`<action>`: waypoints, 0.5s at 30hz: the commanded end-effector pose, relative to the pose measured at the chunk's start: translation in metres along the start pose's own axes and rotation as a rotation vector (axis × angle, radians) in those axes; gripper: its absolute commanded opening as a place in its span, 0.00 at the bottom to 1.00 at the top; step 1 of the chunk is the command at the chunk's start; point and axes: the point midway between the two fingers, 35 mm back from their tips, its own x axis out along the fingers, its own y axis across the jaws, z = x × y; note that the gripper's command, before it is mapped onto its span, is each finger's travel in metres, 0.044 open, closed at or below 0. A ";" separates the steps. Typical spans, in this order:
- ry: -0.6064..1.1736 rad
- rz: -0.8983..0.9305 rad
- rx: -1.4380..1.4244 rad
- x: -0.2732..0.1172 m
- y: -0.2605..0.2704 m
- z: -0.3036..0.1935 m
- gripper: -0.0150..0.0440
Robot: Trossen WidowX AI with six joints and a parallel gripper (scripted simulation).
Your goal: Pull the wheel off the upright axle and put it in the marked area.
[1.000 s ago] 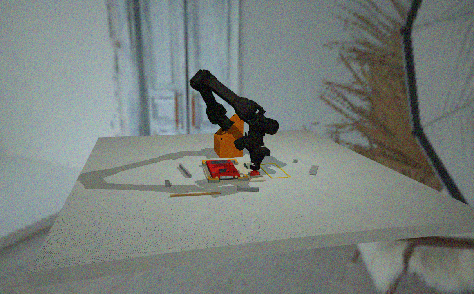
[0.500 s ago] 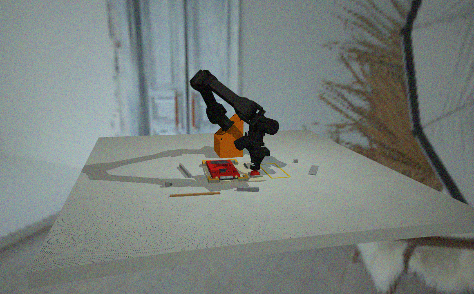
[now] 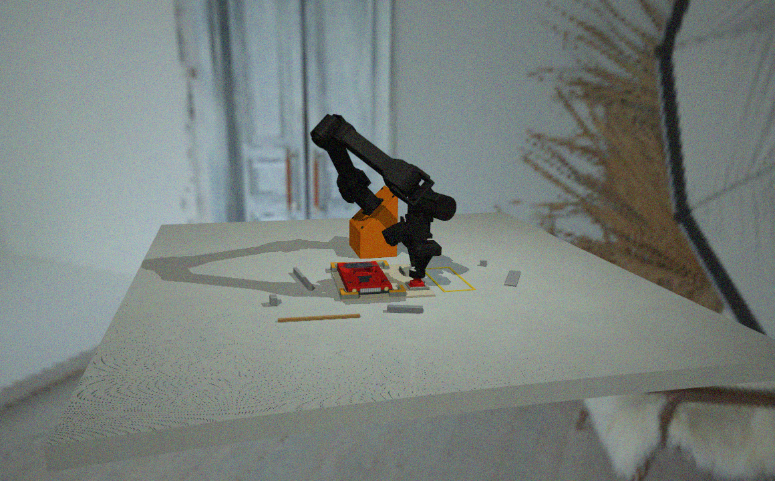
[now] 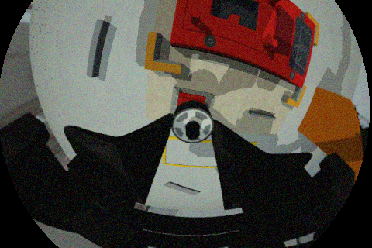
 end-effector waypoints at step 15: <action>0.001 0.014 -0.019 -0.017 -0.001 -0.003 0.25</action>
